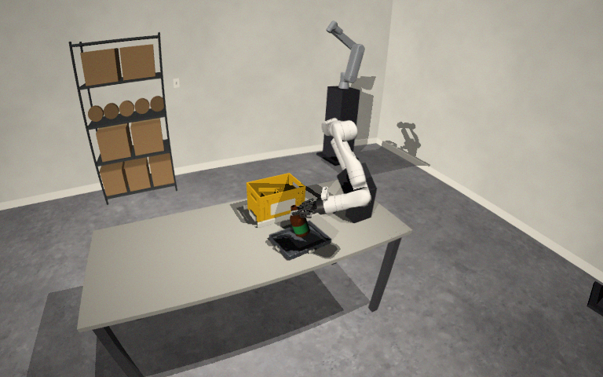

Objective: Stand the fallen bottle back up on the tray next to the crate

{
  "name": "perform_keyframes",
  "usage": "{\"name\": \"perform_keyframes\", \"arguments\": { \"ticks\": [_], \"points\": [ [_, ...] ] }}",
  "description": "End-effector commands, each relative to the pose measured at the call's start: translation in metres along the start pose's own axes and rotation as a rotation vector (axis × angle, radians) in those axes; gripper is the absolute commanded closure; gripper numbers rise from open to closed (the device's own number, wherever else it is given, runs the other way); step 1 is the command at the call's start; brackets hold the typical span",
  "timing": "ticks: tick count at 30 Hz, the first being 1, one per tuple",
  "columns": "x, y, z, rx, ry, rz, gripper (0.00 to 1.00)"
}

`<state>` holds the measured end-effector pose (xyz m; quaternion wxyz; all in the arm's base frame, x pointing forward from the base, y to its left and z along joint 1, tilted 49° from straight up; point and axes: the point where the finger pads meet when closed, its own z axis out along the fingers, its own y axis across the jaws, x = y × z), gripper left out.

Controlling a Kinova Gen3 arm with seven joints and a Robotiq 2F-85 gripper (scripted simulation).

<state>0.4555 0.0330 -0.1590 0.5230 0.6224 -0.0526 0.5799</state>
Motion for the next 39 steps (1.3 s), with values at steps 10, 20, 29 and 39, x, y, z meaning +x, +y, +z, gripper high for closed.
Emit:
{"name": "perform_keyframes", "arguments": {
  "ticks": [10, 20, 29, 39],
  "points": [
    [0.001, -0.001, 0.0, 0.001, 0.001, 0.002, 1.0],
    [0.0, -0.001, 0.0, 0.001, 0.001, 0.002, 1.0],
    [-0.003, -0.001, 0.001, 0.001, 0.001, 0.002, 1.0],
    [-0.01, -0.001, 0.004, 0.001, 0.001, 0.002, 1.0]
  ]
}}
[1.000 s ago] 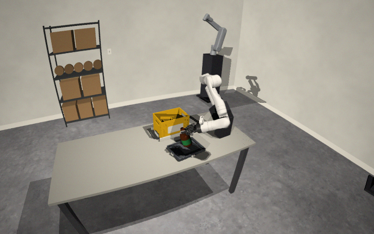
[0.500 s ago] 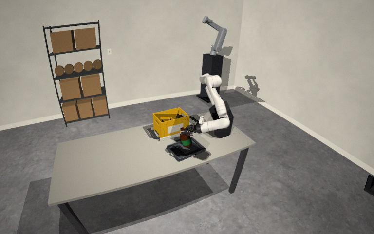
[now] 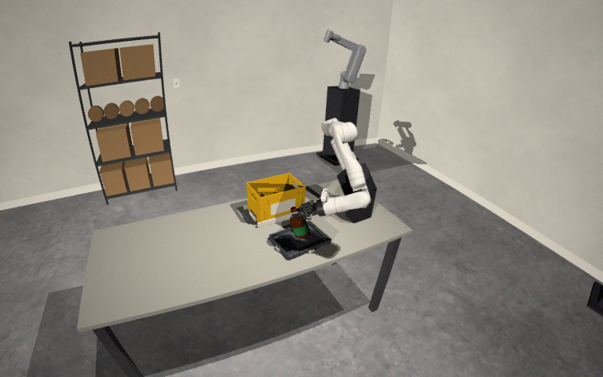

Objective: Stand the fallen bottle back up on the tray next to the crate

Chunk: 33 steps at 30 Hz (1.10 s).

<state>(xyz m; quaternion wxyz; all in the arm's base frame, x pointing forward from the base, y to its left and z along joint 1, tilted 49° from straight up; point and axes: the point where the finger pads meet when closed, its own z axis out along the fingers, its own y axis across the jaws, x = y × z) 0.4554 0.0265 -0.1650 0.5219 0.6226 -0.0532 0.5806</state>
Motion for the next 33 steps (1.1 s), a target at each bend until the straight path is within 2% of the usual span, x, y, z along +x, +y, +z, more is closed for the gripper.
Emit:
{"name": "perform_keyframes", "arguments": {
  "ticks": [1, 33],
  "points": [
    [-0.002, 0.0, 0.001, 0.0, 0.001, 0.0, 1.0],
    [-0.033, 0.0, 0.012, 0.0, 0.001, 0.0, 1.0]
  ]
}}
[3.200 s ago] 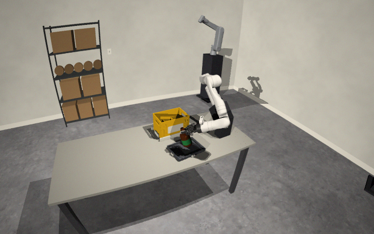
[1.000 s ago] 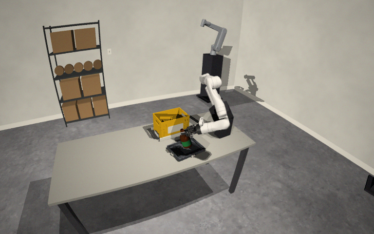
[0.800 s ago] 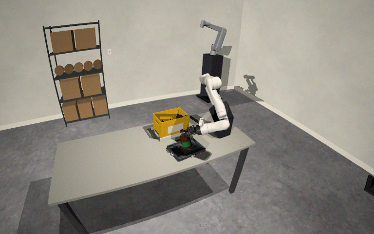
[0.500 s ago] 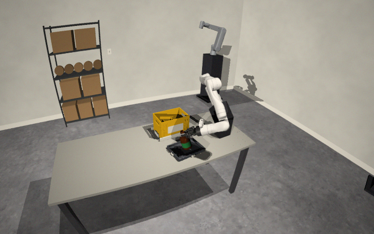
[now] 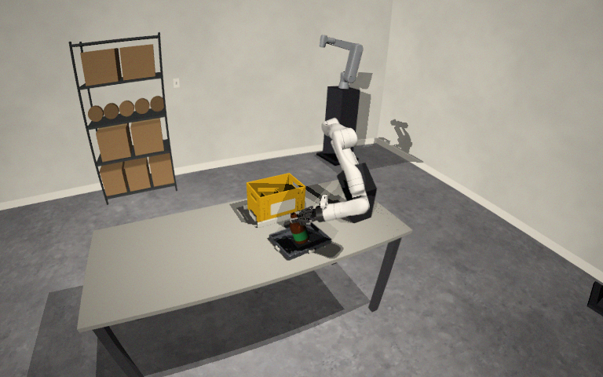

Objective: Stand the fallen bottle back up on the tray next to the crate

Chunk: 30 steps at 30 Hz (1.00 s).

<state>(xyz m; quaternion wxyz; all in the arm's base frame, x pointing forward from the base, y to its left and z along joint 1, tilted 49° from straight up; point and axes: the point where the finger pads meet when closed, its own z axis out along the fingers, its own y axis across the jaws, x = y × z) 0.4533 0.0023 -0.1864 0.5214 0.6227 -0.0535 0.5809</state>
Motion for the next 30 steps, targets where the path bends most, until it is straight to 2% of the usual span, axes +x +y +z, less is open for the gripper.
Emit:
{"name": "perform_keyframes", "arguments": {
  "ticks": [1, 30],
  "points": [
    [-0.004, 0.0, 0.001, -0.001, 0.001, -0.002, 1.0],
    [-0.018, 0.0, 0.007, -0.001, 0.001, -0.002, 1.0]
  ]
}}
